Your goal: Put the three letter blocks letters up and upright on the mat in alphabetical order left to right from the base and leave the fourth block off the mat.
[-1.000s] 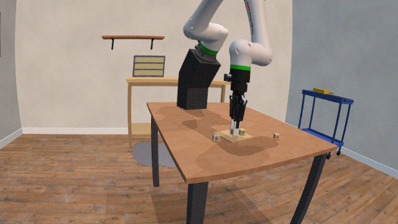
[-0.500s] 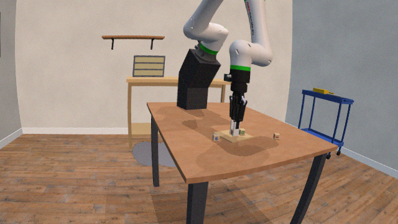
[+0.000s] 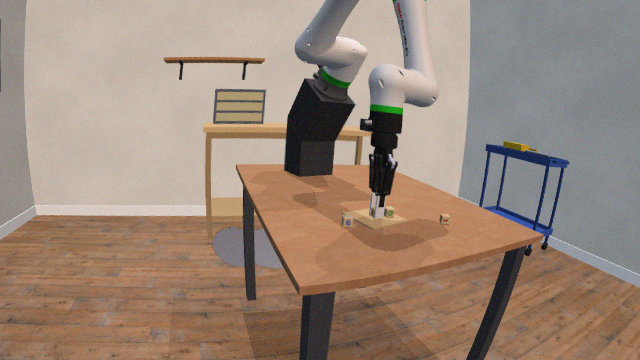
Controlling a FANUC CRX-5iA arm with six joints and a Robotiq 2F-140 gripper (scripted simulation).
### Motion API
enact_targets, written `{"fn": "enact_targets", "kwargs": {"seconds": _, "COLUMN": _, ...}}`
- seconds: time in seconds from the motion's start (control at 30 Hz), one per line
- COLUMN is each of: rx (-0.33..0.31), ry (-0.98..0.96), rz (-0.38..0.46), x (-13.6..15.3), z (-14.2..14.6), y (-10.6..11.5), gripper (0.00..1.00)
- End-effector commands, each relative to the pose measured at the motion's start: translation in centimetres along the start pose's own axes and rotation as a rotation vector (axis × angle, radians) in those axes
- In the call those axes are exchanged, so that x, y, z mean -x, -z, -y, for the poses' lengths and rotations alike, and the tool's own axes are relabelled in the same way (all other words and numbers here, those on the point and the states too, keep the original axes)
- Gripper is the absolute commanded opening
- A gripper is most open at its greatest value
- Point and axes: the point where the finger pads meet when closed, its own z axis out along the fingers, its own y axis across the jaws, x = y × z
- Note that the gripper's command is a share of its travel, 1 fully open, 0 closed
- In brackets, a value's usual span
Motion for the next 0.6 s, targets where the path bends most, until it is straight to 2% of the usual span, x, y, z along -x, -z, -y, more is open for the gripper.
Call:
{"fn": "enact_targets", "kwargs": {"seconds": 0.0, "rx": 0.0, "ry": 0.0, "rz": 0.0, "x": 0.01, "z": -0.01, "y": 0.01, "gripper": 0.13}}
{"fn": "enact_targets", "kwargs": {"seconds": 0.53, "rx": 0.0, "ry": 0.0, "rz": 0.0, "x": 0.01, "z": -0.01, "y": 0.01, "gripper": 0.13}}
{"fn": "enact_targets", "kwargs": {"seconds": 0.57, "rx": 0.0, "ry": 0.0, "rz": 0.0, "x": 0.01, "z": -0.01, "y": 0.01, "gripper": 0.15}}
